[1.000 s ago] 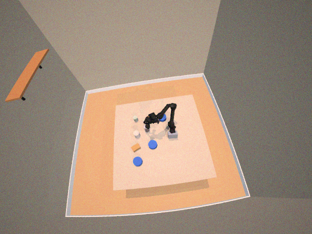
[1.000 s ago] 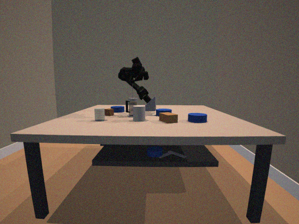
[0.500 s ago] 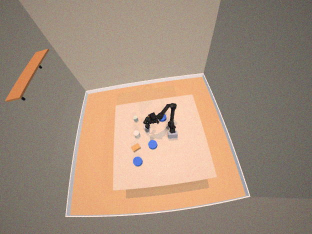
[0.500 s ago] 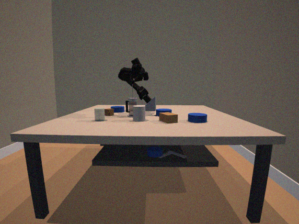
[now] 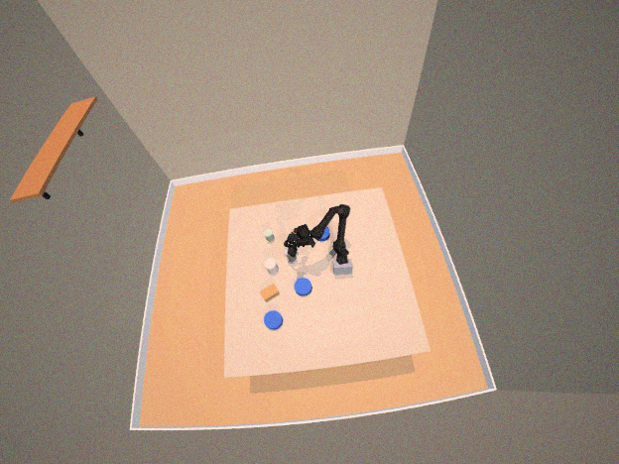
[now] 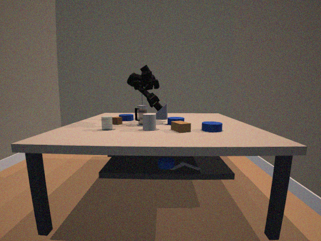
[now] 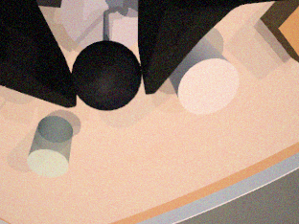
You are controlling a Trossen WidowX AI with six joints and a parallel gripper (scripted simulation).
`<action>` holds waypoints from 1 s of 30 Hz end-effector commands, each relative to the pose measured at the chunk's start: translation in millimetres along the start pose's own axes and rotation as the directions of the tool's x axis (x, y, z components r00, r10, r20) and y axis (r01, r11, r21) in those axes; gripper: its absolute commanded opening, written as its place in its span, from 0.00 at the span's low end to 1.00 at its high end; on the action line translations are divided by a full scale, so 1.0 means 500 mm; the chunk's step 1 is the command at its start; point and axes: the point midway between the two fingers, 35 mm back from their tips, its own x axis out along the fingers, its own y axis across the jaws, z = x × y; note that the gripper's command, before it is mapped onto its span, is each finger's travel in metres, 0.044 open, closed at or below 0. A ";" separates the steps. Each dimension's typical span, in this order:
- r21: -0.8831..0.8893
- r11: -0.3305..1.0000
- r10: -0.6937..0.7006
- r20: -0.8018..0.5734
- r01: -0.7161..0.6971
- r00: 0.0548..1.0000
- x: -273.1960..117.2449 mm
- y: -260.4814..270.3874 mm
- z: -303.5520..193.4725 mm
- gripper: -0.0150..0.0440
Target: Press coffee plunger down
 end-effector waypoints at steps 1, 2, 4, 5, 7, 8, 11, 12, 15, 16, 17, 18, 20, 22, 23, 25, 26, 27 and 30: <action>-0.025 1.000 -0.001 -0.030 0.000 1.000 0.018 0.006 -0.037 0.45; -0.025 1.000 -0.001 -0.030 0.000 1.000 0.020 0.006 -0.040 0.45; -0.025 1.000 -0.001 -0.030 0.000 1.000 0.024 0.006 -0.045 0.45; -0.025 1.000 -0.001 -0.030 0.000 1.000 0.025 0.006 -0.048 0.45; -0.025 1.000 -0.001 -0.030 0.000 1.000 0.029 0.006 -0.054 0.45; -0.025 1.000 -0.001 -0.030 0.000 1.000 0.031 0.006 -0.056 0.45; -0.025 1.000 -0.001 -0.030 0.000 1.000 0.037 0.006 -0.064 0.45; -0.025 1.000 -0.001 -0.030 0.000 1.000 0.038 0.006 -0.067 0.45; -0.025 1.000 -0.001 -0.029 0.001 1.000 0.044 0.005 -0.075 0.45; -0.025 1.000 -0.002 -0.029 0.001 1.000 0.046 0.005 -0.078 0.45; -0.025 1.000 -0.002 -0.029 0.001 1.000 0.047 0.005 -0.081 0.45; -0.025 1.000 -0.002 -0.028 0.001 1.000 0.049 0.005 -0.084 0.45; -0.026 1.000 -0.002 -0.028 0.002 1.000 0.053 0.004 -0.089 0.45; -0.026 1.000 -0.003 -0.027 0.002 1.000 0.057 0.003 -0.095 0.45; -0.026 1.000 -0.003 -0.027 0.002 1.000 0.059 0.003 -0.097 0.45; -0.026 1.000 -0.003 -0.026 0.003 1.000 0.062 0.002 -0.103 0.45; -0.027 1.000 -0.004 -0.025 0.003 1.000 0.064 0.002 -0.105 0.45; -0.027 1.000 -0.004 -0.025 0.003 1.000 0.066 0.002 -0.108 0.45; -0.027 1.000 -0.005 -0.023 0.004 1.000 0.072 0.000 -0.115 0.45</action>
